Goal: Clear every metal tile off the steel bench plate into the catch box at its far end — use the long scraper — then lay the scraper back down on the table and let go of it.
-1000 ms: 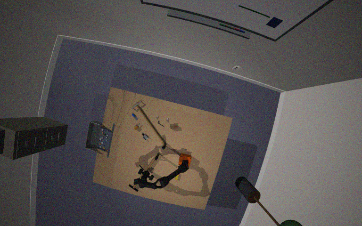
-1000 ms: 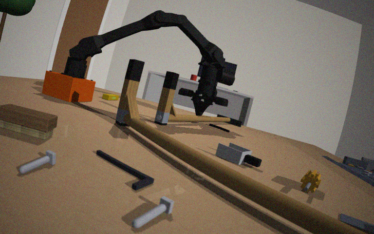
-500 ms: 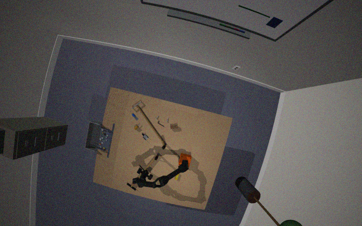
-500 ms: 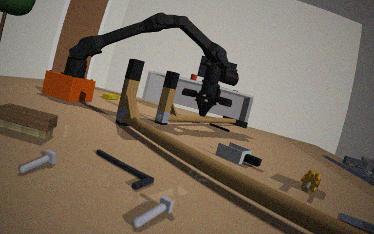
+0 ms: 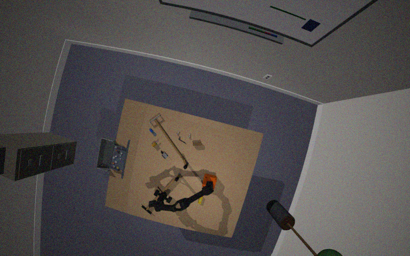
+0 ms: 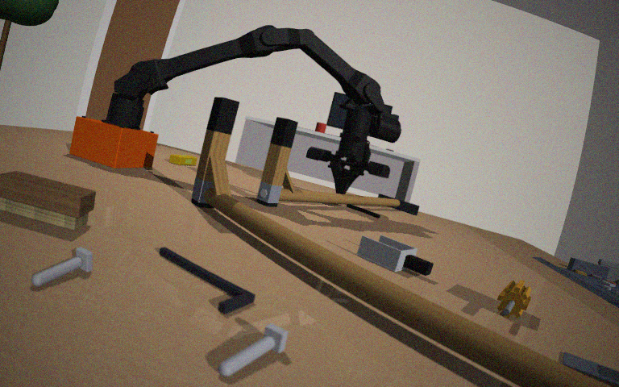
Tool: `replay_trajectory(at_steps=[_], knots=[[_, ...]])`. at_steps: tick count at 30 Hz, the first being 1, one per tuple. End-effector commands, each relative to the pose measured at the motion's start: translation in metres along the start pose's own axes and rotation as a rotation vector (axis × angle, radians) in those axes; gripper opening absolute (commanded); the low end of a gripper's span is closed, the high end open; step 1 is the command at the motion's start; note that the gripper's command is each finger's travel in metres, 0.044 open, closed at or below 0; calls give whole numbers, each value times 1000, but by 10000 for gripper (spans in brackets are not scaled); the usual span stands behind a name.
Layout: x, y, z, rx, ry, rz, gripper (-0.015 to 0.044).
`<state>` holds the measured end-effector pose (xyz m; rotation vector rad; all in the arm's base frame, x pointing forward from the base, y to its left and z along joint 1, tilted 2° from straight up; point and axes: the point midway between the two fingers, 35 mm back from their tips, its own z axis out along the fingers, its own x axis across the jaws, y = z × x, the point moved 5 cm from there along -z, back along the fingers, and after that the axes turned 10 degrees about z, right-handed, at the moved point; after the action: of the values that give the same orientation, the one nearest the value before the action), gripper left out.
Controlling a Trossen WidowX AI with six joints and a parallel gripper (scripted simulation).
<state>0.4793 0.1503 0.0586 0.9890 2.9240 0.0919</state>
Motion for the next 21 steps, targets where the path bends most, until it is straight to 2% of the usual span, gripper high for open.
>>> replay_trajectory(at_steps=[1,21], knots=[[-7,-1,3,2,-1,1,0],[-19,0,-1,-6,-3,-3,0]])
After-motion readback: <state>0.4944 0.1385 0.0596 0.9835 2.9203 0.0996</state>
